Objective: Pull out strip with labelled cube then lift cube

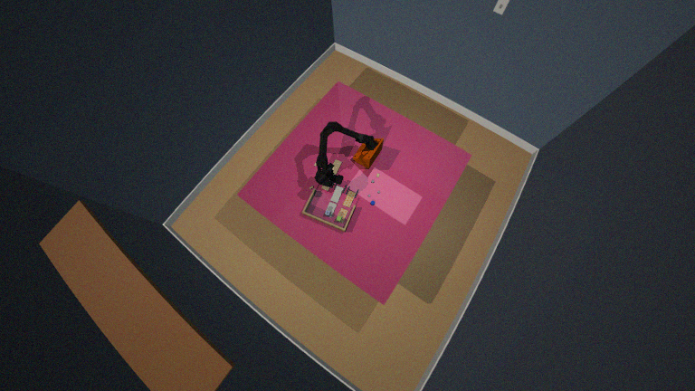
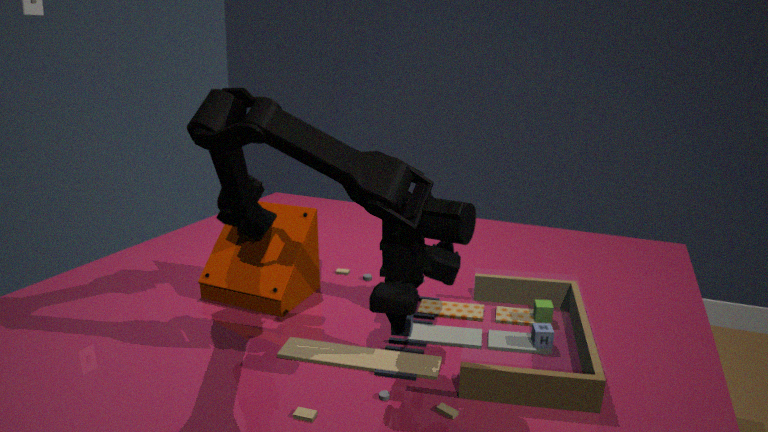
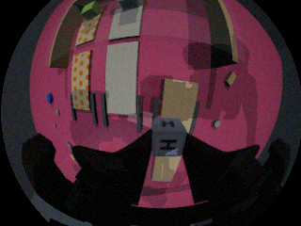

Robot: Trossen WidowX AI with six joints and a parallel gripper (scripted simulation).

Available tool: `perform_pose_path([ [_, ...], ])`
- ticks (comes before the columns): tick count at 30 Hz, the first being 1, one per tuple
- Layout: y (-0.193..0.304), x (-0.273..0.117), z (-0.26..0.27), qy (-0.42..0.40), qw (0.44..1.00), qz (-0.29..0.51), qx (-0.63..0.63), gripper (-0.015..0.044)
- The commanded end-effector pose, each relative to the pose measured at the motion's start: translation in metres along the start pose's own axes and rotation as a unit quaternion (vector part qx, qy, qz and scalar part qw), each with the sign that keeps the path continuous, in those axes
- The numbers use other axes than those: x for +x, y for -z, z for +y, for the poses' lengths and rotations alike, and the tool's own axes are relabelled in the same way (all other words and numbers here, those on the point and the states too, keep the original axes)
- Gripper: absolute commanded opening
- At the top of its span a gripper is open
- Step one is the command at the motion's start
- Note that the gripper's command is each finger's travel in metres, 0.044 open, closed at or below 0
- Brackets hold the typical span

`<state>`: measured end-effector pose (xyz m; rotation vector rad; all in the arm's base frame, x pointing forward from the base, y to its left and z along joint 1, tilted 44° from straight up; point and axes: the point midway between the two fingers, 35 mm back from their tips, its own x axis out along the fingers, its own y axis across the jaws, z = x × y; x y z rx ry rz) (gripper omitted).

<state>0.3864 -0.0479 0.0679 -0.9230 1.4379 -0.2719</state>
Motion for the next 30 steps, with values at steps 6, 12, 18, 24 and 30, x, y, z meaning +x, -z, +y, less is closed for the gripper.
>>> perform_pose_path([
  [6,0.022,-0.004,0.015,0.002,1.0,0.0,0.0,0.0],
  [12,0.04,-0.004,0.028,0.002,1.0,0.0,0.0,0.0],
  [18,0.059,-0.003,0.04,0.001,1.0,0.001,-0.001,0.0],
  [24,0.074,-0.002,0.05,0.001,1.0,0.001,-0.001,0.0],
  [30,0.073,-0.029,0.05,0.0,1.0,0.001,0.0,0.0],
])
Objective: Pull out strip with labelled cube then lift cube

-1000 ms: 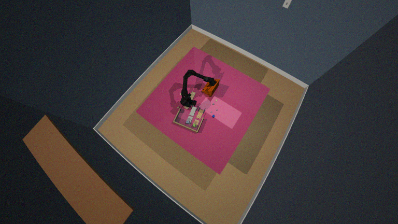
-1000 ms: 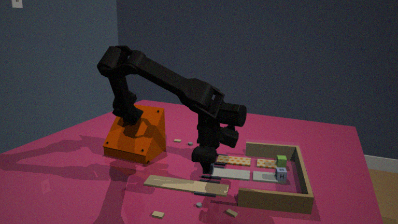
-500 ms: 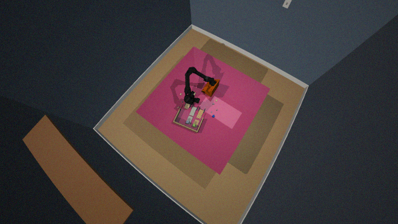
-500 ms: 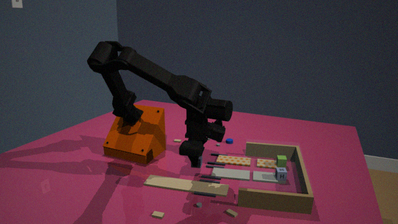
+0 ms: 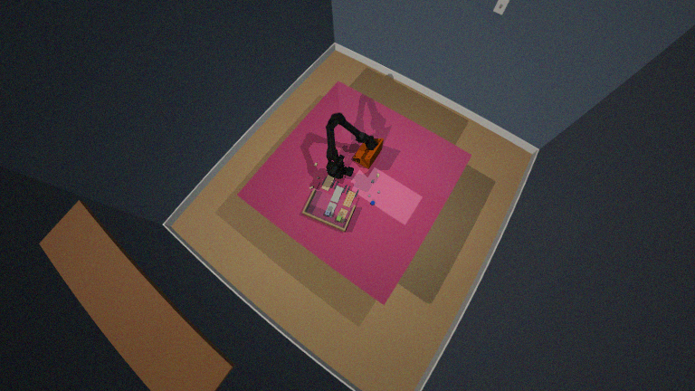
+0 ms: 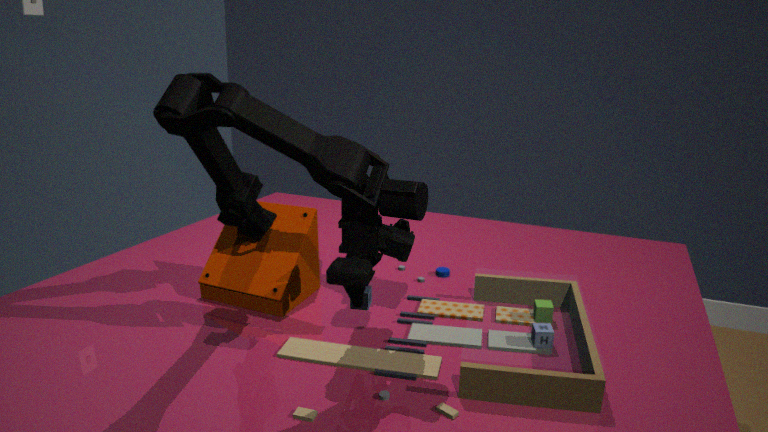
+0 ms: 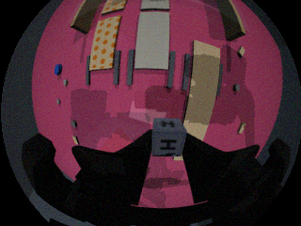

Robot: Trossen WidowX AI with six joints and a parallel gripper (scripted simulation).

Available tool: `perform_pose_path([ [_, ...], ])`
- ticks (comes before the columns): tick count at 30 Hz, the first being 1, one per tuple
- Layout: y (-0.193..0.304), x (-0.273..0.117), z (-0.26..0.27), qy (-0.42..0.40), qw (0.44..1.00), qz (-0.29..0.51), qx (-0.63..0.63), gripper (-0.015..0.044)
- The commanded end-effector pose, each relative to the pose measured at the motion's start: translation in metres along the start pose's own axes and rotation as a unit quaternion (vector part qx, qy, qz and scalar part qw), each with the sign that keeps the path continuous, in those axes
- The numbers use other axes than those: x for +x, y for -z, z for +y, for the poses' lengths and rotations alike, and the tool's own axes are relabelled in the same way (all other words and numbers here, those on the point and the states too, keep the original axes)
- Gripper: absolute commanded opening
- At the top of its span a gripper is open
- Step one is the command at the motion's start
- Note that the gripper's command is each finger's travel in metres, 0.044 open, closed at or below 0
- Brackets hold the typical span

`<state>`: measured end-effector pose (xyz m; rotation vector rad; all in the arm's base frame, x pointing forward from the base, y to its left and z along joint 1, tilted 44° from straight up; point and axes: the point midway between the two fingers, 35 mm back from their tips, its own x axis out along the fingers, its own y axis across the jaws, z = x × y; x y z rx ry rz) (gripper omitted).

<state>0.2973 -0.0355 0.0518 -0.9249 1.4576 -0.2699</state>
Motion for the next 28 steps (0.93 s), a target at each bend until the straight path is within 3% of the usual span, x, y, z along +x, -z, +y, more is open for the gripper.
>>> perform_pose_path([
  [1,-0.0011,-0.0226,-0.0006,0.003,1.0,-0.007,0.003,0.0],
  [28,-0.0008,-0.0266,-0.0008,0.003,1.0,-0.007,0.003,0.0],
])
